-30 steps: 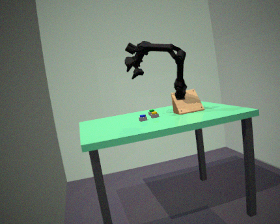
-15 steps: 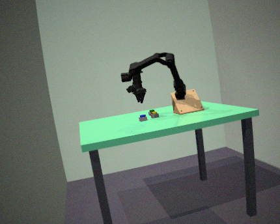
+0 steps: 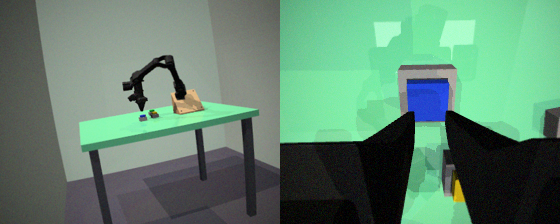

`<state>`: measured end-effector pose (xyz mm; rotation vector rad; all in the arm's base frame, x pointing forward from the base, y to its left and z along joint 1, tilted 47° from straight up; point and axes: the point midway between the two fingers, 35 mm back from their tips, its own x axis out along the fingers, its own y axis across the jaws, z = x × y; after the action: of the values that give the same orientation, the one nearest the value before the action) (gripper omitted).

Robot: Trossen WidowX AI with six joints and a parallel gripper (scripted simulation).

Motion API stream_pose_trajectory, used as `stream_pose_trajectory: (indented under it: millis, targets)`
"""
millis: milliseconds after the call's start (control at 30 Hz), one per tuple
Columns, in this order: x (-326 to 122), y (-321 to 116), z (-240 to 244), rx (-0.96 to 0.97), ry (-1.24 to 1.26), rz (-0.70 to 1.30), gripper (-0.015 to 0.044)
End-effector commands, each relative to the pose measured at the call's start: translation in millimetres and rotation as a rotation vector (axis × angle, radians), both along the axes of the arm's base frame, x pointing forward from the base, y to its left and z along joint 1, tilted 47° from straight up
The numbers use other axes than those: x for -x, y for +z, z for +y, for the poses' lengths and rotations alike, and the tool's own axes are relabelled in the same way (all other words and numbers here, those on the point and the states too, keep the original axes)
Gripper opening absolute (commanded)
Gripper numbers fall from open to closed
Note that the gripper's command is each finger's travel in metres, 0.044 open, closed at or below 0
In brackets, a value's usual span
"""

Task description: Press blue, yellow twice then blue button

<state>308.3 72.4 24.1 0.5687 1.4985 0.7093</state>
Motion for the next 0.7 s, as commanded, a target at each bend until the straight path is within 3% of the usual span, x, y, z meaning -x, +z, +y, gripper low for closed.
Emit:
stream_pose_trajectory:
  millis: [0, 667]
  targets:
    - [0.8, -0.5, 0.7, -0.004, -0.005, 0.005, 0.002]
    - [2.0, -17.7, 19.0, -0.005, -0.005, 0.005, 0.002]
